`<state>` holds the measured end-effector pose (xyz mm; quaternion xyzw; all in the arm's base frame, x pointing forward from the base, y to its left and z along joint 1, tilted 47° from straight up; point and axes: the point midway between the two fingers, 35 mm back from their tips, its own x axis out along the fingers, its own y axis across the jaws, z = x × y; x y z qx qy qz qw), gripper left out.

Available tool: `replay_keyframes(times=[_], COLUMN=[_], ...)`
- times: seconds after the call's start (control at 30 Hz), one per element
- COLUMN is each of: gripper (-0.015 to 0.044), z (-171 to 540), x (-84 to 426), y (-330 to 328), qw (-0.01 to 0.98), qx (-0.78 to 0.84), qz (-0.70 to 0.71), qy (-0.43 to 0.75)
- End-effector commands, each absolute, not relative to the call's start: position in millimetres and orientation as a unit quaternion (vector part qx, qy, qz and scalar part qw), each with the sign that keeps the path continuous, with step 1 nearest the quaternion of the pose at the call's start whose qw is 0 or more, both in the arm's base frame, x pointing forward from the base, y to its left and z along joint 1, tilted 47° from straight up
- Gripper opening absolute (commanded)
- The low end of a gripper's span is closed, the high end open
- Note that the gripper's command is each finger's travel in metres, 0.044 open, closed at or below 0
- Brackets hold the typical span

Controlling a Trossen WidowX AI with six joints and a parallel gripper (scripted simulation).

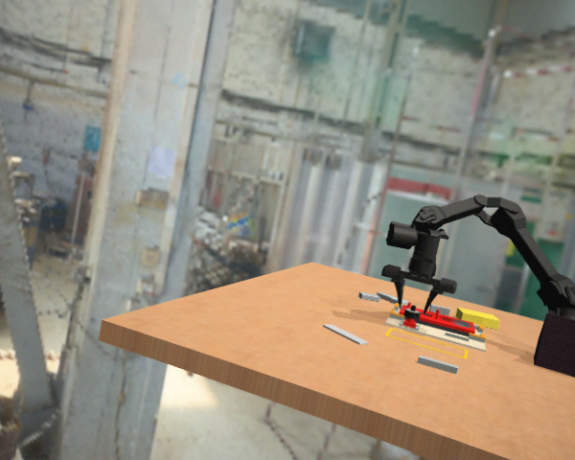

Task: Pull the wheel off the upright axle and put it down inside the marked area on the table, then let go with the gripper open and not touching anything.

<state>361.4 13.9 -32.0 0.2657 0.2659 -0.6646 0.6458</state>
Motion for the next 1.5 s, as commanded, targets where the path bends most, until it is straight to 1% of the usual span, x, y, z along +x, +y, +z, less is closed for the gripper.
replay_keyframes(times=[0.0,0.1,0.23,0.5,0.67,0.7,1.47], gripper=[0.0300,0.0300,0.0195,0.0142,0.0010,0.0000,0.0000], z=[-41.5,-41.5,-38.9,-38.9,-38.3,-38.1,-33.1], x=[358.4,358.4,359.3,359.3,359.3,359.4,359.9], y=[5.4,5.4,7.4,7.4,8.0,8.3,13.9], qw=[0.647,0.647,0.645,0.645,0.645,0.645,0.645], qx=[0.260,0.260,0.263,0.263,0.263,0.263,0.263], qz=[-0.665,-0.665,-0.666,-0.666,-0.666,-0.666,-0.666], qy=[0.268,0.268,0.267,0.267,0.267,0.267,0.267])
